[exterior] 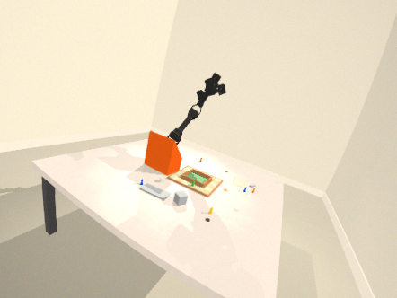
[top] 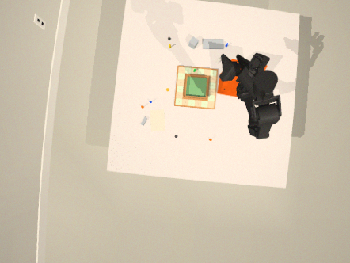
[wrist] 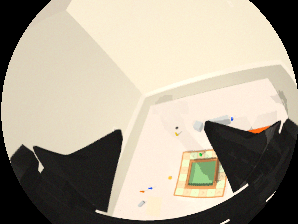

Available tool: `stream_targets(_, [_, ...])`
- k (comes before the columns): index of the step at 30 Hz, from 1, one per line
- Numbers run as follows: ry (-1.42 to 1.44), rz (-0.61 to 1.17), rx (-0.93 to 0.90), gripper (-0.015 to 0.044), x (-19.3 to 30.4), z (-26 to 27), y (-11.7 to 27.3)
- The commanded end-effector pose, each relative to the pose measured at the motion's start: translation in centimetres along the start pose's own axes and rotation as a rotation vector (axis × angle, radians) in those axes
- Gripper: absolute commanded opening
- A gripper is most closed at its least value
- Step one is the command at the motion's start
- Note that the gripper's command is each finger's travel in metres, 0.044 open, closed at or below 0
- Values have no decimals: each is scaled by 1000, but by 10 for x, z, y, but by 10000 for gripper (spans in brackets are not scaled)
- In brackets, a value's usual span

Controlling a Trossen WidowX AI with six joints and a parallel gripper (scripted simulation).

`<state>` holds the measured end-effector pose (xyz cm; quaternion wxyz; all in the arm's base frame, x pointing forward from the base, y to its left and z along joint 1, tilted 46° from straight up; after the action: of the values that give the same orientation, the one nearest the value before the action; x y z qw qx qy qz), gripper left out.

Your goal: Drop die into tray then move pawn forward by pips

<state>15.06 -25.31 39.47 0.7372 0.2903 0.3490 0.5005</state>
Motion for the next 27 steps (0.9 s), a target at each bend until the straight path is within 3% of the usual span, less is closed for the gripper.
stream_targets(1, [5, 5, 4, 374, -1, 0, -3])
stream_targets(5, [109, 107, 69, 275, -14, -13, -63])
stream_targets(15, [348, 384, 162, 275, -10, -64, -198])
stream_targets(27, [620, 790, 160, 275, 60, -167, -330])
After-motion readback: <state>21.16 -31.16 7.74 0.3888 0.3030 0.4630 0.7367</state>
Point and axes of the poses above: the point midway between the two fingers, 35 mm back from their tips, its own y axis back along the fingers, its own z axis across the jaws, x = y × z, the point moved 7 cm from there along y, back along the fingers, and after that the axes turned 5 degrees about y, right-handed, at the moved point
